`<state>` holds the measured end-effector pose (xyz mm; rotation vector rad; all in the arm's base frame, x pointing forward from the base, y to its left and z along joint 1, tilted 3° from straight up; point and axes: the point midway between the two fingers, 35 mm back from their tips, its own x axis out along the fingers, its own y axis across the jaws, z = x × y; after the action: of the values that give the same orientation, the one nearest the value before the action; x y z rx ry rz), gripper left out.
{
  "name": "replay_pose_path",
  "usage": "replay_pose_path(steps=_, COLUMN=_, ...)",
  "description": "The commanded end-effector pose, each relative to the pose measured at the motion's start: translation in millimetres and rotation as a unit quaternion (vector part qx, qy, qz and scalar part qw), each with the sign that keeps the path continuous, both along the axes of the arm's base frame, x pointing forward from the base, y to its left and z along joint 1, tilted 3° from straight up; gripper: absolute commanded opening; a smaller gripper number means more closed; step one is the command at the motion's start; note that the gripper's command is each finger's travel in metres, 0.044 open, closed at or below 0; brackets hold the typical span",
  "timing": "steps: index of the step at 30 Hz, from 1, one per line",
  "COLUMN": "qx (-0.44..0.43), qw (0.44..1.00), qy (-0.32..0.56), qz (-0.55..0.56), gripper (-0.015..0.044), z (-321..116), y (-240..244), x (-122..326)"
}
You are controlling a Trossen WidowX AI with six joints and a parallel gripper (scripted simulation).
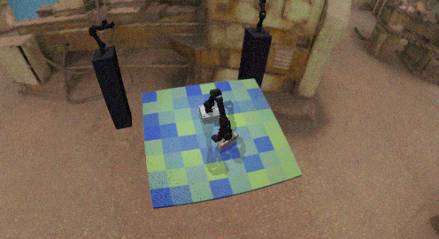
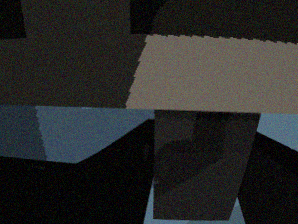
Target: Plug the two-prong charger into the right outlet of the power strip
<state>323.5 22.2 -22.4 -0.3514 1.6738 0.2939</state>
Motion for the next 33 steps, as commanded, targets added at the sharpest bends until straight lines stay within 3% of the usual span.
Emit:
replay_pose_path(steps=1, qx=0.006, qw=1.0, qy=-0.017, qz=0.0, gripper=0.0, z=1, y=5, x=12)
replay_pose_path(steps=33, qx=-0.002, qw=1.0, qy=0.002, qz=0.0, gripper=0.0, z=0, y=2, x=6)
